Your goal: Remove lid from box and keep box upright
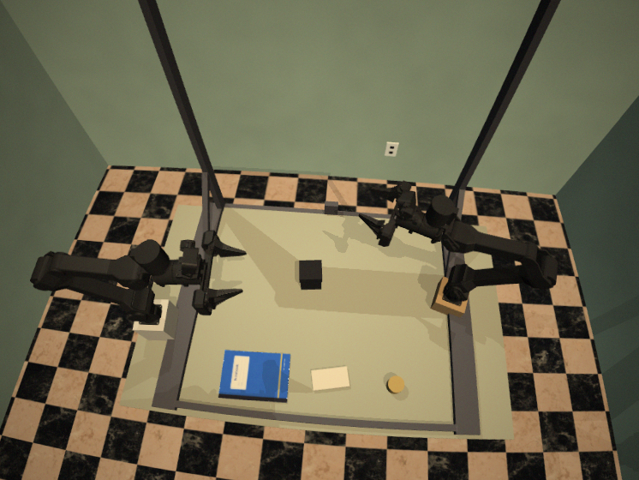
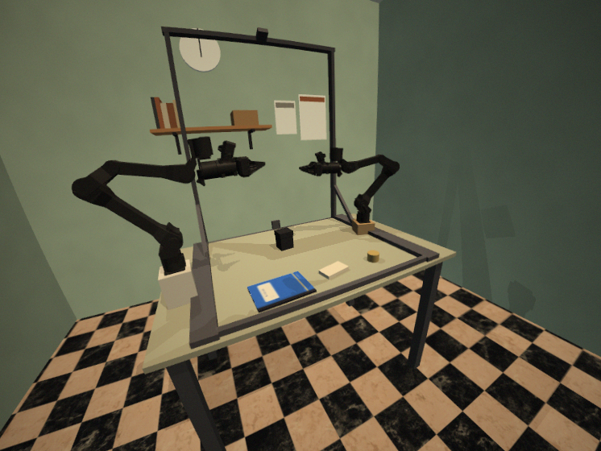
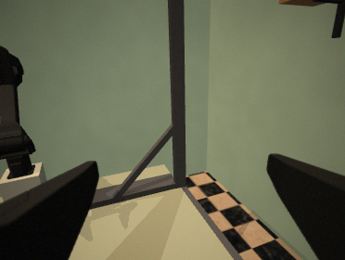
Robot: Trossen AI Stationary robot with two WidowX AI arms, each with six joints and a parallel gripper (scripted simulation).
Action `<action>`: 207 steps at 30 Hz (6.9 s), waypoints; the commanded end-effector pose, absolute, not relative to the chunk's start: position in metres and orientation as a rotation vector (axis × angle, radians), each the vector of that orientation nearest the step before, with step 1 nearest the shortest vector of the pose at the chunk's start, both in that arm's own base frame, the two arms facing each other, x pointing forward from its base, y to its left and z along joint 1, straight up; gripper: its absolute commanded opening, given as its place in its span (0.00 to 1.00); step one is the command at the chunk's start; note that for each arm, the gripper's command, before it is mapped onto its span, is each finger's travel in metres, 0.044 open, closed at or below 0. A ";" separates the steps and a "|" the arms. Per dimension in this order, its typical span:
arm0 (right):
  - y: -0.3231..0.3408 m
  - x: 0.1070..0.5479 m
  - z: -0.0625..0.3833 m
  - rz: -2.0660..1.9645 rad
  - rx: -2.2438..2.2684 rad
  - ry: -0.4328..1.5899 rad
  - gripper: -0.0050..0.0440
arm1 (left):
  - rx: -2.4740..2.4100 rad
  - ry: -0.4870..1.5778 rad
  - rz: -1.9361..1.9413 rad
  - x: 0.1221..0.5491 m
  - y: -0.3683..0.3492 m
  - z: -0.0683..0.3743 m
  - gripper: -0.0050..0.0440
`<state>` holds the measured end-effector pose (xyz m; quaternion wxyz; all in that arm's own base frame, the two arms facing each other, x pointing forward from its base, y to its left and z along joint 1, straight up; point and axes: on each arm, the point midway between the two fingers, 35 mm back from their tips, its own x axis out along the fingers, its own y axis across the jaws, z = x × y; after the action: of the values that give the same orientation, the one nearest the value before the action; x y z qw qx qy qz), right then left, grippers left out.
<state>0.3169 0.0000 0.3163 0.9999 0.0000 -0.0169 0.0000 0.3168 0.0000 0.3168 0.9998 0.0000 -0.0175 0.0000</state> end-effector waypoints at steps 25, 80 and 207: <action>0.064 0.347 0.181 0.008 0.002 0.184 1.00 | -0.164 0.661 0.216 0.380 0.057 0.209 1.00; 0.166 0.418 -0.037 0.027 0.000 0.509 1.00 | -0.290 1.285 0.379 0.438 0.107 0.070 1.00; 0.169 0.471 -0.062 0.026 0.004 0.500 0.00 | -0.288 1.248 0.380 0.448 0.110 0.152 0.09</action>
<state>0.4681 0.1673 -0.0668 0.9678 0.0007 0.2517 0.0107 0.4428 0.1074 0.1273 0.7702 -0.1344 0.5986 0.1744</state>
